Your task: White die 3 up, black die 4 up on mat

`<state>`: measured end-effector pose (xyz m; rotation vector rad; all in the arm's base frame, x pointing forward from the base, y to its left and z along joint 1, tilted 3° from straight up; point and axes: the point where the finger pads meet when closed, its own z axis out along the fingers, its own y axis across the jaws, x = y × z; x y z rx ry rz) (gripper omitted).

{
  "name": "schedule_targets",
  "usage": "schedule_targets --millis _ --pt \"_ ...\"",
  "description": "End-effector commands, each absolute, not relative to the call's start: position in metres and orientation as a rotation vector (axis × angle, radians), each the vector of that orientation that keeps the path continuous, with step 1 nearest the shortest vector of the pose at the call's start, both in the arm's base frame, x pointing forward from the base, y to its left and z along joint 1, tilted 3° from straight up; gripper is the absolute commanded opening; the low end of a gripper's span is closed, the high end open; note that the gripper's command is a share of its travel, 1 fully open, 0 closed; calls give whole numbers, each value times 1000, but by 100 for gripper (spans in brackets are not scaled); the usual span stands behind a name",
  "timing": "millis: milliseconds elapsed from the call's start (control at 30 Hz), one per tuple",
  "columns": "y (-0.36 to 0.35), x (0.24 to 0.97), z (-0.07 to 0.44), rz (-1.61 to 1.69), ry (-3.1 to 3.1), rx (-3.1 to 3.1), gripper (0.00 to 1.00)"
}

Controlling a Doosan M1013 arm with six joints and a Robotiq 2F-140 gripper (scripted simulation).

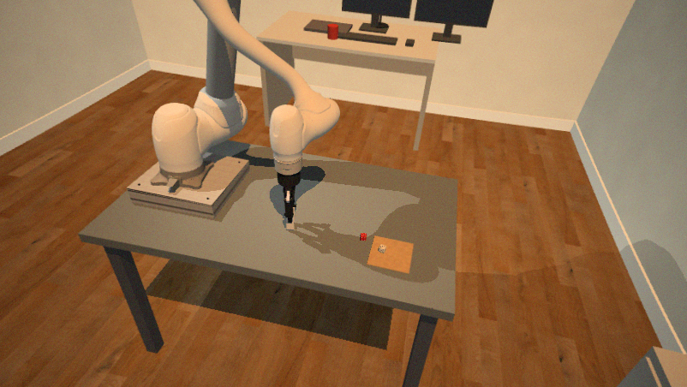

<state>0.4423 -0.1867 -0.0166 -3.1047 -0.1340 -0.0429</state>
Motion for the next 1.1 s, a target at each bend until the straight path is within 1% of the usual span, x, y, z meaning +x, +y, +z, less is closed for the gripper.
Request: schedule_targets --millis 0,1067 --pt "-183 441 -21 -41 -136 -3099 29" --pt "-183 441 -24 -41 -136 -3099 29"
